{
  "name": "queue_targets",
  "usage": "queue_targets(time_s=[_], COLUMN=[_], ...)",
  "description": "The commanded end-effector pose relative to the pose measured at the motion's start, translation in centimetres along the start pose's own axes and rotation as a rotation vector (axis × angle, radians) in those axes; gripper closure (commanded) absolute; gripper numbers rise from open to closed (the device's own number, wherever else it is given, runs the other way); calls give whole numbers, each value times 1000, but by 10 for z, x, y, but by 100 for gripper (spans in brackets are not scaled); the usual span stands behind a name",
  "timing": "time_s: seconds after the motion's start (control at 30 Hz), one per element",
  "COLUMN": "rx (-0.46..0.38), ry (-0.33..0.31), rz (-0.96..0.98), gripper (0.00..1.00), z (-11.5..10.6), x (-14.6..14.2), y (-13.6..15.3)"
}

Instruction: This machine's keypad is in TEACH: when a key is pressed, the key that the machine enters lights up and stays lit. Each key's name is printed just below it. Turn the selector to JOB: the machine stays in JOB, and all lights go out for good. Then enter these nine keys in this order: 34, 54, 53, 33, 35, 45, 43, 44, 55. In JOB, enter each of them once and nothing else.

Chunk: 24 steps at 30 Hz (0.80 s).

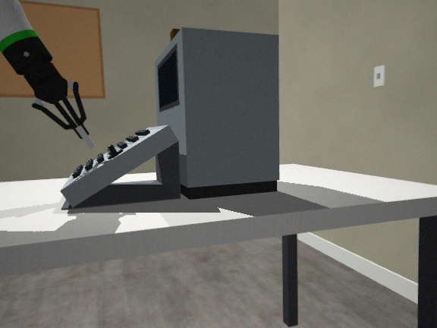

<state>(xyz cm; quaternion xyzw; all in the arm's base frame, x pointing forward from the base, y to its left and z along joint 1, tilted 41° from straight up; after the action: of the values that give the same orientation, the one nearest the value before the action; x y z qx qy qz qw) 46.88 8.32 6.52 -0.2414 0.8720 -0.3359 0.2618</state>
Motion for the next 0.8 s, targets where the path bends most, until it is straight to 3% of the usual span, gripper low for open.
queue_targets(time_s=[0.0, 0.77], rx=[0, 0], ry=[-1, -1], rz=[2, 2], gripper=[100, 100], z=[0, 22], x=[0, 0], y=[-1, -1])
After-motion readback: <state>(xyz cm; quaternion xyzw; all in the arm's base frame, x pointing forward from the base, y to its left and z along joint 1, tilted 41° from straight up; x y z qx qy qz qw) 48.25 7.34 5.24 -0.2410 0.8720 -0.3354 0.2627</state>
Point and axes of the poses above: the point where the finger pads meet when closed, its own z axis out along the fingers, its own x axis across the jaws, y = z × x, the point moved 4 cm from there along -z, back along the fingers, and after that the axes turned 9 degrees about -z, right-handed, at the moved point
